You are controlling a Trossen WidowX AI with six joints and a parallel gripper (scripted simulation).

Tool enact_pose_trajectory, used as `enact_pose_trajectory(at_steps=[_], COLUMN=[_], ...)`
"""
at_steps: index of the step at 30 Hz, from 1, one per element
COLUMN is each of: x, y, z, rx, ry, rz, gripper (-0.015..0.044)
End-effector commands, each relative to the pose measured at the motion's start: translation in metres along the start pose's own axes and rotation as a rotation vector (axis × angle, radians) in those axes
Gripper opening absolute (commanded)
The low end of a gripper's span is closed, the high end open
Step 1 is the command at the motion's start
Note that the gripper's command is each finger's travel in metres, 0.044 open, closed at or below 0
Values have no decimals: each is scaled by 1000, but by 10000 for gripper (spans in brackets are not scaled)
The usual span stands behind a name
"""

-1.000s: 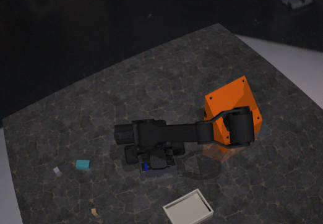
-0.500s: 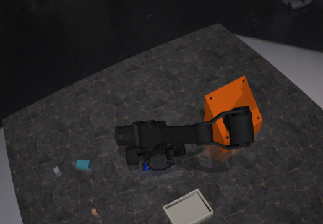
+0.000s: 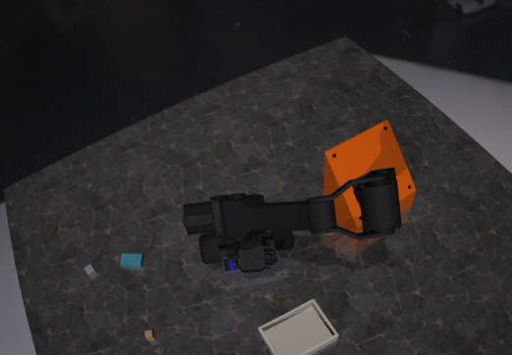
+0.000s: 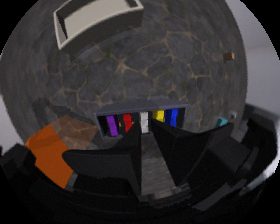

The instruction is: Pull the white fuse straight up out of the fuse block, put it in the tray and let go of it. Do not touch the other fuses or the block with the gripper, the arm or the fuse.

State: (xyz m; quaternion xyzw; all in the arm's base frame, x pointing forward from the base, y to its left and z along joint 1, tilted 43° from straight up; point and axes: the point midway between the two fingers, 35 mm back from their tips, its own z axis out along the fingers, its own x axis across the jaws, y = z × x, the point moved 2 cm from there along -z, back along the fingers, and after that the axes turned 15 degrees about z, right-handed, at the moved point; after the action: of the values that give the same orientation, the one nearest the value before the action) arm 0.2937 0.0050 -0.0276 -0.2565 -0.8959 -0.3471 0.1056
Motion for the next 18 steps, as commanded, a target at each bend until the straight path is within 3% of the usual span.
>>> enact_pose_trajectory(at_steps=[1, 18], x=[1, 1], y=[0, 0], z=[2, 1], rx=[-2, 1], ry=[3, 2], rz=[5, 0], gripper=[74, 0])
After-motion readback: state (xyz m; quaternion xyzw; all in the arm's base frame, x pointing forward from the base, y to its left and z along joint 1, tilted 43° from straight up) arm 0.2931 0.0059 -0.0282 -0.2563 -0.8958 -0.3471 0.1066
